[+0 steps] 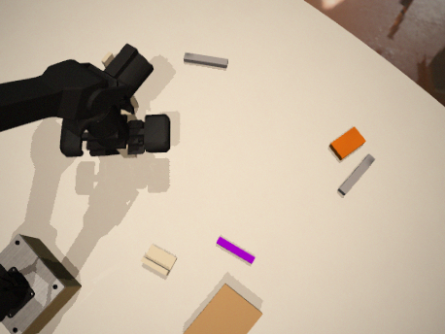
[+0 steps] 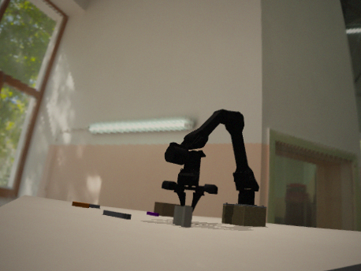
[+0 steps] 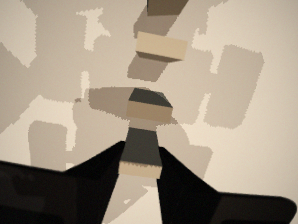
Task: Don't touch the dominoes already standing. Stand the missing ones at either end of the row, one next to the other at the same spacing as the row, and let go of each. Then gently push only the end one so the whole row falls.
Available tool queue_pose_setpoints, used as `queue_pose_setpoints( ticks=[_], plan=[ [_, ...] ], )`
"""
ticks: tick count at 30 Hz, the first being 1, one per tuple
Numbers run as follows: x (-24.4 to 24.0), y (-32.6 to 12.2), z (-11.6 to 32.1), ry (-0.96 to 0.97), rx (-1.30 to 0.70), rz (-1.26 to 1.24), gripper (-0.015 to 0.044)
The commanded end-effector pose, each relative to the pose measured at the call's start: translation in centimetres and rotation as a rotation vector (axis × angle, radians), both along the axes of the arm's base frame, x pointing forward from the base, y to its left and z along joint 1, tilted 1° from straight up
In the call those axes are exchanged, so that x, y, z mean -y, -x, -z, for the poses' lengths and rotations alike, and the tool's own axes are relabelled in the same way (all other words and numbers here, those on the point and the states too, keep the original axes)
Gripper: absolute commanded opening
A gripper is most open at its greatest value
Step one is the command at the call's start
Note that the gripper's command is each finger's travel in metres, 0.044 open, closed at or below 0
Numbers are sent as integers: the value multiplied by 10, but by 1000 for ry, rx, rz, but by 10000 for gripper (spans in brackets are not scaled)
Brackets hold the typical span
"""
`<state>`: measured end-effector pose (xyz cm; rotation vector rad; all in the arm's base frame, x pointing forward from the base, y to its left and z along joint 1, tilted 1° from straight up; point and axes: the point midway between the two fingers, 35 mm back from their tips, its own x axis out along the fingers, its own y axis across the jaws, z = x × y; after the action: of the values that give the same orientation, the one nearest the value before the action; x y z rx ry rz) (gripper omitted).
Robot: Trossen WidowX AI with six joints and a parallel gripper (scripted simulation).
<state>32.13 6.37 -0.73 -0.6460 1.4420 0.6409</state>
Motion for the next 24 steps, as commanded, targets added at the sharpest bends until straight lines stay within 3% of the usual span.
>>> queue_pose_setpoints(
  ticks=[1, 13, 17, 24],
  plan=[
    [-1, 0, 1, -4, 0, -1, 133],
    [-1, 0, 1, -4, 0, -1, 440],
    [-1, -2, -11, -4, 0, -1, 440],
    [1, 2, -125, 0, 1, 0, 440]
  ],
)
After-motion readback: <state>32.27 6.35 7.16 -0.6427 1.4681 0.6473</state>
